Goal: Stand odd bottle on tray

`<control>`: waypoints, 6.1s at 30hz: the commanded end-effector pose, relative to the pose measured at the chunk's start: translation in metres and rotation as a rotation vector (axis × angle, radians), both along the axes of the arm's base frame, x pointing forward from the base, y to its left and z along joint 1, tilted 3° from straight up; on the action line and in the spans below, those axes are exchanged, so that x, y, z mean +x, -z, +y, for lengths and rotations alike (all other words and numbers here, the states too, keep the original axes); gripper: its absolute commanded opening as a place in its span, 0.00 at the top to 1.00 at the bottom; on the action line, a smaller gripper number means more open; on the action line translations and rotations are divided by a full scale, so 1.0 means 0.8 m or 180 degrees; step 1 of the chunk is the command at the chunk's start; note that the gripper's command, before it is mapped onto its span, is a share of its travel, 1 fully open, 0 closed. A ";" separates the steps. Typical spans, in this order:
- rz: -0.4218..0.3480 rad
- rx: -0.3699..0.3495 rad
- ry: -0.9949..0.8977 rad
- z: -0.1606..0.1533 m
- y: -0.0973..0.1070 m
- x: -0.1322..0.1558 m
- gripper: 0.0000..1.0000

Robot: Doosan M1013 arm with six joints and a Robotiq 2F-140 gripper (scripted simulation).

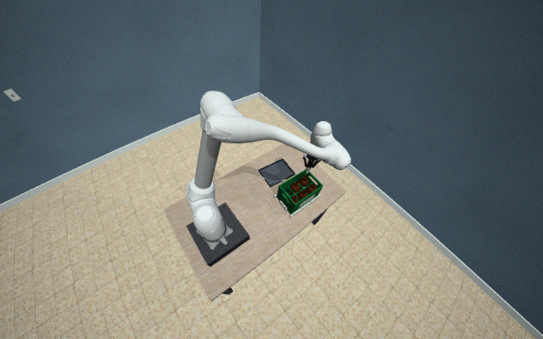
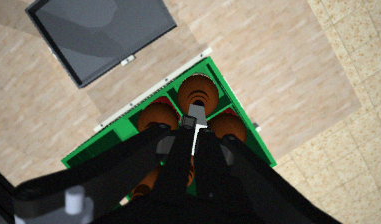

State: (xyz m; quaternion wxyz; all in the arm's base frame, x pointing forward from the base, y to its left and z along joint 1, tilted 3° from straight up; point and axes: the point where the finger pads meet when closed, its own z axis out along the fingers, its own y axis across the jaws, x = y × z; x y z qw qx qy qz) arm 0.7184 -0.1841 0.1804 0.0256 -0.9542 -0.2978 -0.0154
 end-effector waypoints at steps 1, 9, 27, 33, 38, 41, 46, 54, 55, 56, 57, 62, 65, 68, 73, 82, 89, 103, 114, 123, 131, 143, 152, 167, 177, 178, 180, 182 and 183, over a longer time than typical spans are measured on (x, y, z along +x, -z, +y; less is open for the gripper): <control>-0.0007 -0.0013 0.0022 -0.004 -0.005 0.001 1.00; -0.0007 -0.0013 0.0022 -0.004 -0.005 0.001 1.00; -0.0007 -0.0013 0.0022 -0.004 -0.005 0.001 1.00; -0.0007 -0.0013 0.0022 -0.005 -0.005 -0.001 1.00; -0.0006 -0.0014 0.0022 -0.035 -0.006 -0.077 1.00; -0.0006 -0.0014 0.0022 -0.045 -0.006 -0.108 1.00; -0.0006 -0.0014 0.0022 -0.058 -0.004 -0.160 1.00; -0.0007 -0.0013 0.0022 -0.069 0.003 -0.235 1.00; -0.0007 -0.0013 0.0022 -0.069 0.003 -0.236 1.00; -0.0007 -0.0013 0.0022 -0.069 0.003 -0.236 1.00; -0.0007 -0.0013 0.0022 -0.069 0.003 -0.236 1.00; -0.0007 -0.0013 0.0022 -0.069 0.003 -0.236 1.00; -0.0007 -0.0013 0.0022 -0.069 0.003 -0.236 1.00; -0.0007 -0.0013 0.0022 -0.069 0.003 -0.236 0.62; -0.0007 -0.0013 0.0022 -0.069 0.003 -0.236 0.62; -0.0007 -0.0013 0.0022 -0.069 0.003 -0.236 0.62; -0.0007 -0.0013 0.0022 -0.069 0.003 -0.236 0.62; -0.0007 -0.0013 0.0022 -0.069 0.003 -0.236 0.62; -0.0007 -0.0013 0.0022 -0.069 0.007 -0.236 0.62; -0.0007 -0.0013 0.0022 -0.069 0.014 -0.236 0.62; -0.0007 -0.0013 0.0022 -0.068 0.027 -0.236 0.62; -0.0007 -0.0013 0.0022 -0.067 0.043 -0.235 0.62; -0.0007 -0.0013 0.0022 -0.067 0.052 -0.235 0.62; -0.0007 -0.0013 0.0022 -0.066 0.058 -0.235 0.62; -0.0007 -0.0013 0.0022 -0.066 0.058 -0.235 0.62; -0.0007 -0.0013 0.0022 -0.066 0.058 -0.235 0.62; -0.0007 -0.0013 0.0022 -0.066 0.058 -0.235 0.62; -0.0007 -0.0013 0.0022 -0.066 0.058 -0.235 0.62; -0.0007 -0.0013 0.0022 -0.066 0.058 -0.235 0.62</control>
